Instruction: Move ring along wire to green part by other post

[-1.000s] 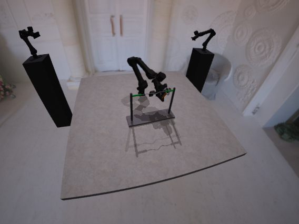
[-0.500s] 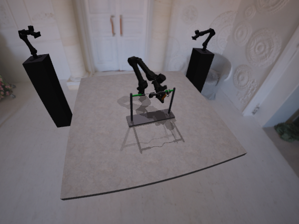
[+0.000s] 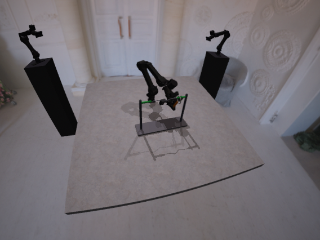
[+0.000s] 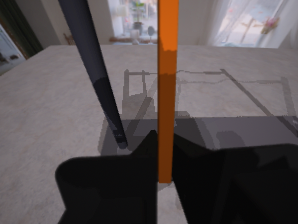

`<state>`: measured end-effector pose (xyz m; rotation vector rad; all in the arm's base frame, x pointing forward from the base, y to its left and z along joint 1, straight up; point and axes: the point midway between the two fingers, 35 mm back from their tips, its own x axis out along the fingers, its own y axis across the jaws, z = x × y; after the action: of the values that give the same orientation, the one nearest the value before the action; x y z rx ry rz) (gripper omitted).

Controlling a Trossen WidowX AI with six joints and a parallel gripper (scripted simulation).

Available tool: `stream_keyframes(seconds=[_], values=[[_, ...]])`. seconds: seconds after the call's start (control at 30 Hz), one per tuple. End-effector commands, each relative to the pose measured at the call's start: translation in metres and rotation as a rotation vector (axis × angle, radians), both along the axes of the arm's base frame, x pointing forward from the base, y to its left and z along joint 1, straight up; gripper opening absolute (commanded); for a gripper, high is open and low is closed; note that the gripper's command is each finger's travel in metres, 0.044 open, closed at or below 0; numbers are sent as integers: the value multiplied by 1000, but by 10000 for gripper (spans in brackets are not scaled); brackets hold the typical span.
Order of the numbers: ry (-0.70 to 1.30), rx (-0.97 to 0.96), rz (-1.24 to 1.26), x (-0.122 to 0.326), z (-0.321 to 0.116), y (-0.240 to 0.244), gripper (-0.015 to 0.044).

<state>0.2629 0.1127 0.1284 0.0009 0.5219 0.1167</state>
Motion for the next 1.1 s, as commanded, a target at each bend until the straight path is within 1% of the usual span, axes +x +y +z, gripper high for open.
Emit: stream_keyframes(seconds=[0.0,0.4,0.97,1.07], values=[[1,2,-6,0,-1,-1,-150],[0,0,0,-1,1,0,160],[5,2,-6,-42,23,-5,160],[5,2,-6,-43,24,-6,160]])
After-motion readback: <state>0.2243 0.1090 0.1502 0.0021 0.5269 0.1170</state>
